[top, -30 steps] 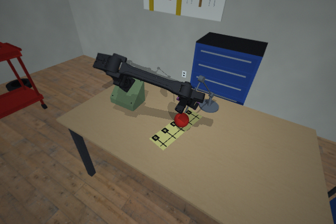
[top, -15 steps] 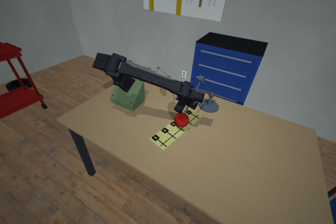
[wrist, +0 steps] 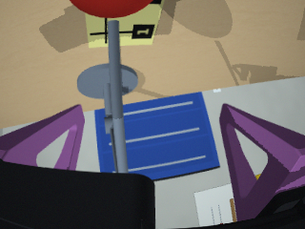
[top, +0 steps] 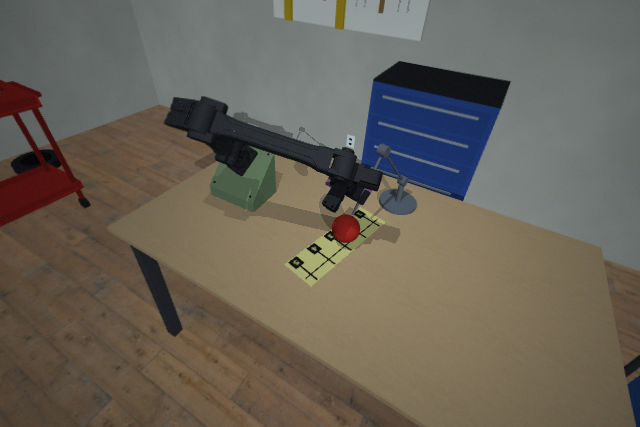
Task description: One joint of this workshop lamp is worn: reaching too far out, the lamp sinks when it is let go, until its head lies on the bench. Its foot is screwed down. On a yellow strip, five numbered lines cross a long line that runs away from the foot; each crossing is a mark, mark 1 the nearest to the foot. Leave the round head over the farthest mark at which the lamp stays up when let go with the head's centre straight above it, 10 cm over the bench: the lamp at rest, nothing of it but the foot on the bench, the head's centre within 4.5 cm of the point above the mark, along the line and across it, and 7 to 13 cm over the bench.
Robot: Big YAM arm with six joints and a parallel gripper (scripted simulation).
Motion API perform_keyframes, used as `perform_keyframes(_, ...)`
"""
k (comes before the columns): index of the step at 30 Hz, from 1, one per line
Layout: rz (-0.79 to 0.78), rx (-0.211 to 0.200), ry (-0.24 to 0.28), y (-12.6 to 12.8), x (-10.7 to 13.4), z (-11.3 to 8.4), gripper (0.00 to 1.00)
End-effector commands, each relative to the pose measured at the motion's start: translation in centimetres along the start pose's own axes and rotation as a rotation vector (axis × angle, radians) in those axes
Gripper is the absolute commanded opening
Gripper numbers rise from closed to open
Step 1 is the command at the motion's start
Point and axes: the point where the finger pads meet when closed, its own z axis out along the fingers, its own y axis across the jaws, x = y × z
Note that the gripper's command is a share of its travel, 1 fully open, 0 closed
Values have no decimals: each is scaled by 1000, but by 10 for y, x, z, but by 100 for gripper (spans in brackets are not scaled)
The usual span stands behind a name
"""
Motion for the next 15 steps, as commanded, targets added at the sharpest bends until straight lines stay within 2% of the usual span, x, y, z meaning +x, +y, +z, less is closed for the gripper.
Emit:
perform_keyframes(1, -3, -32, 8, 3, 8, -31, 100)
perform_keyframes(10, -4, -13, 3, -10, 0, -55, 100)
perform_keyframes(15, -5, -5, 1, -8, 2, -60, 100)
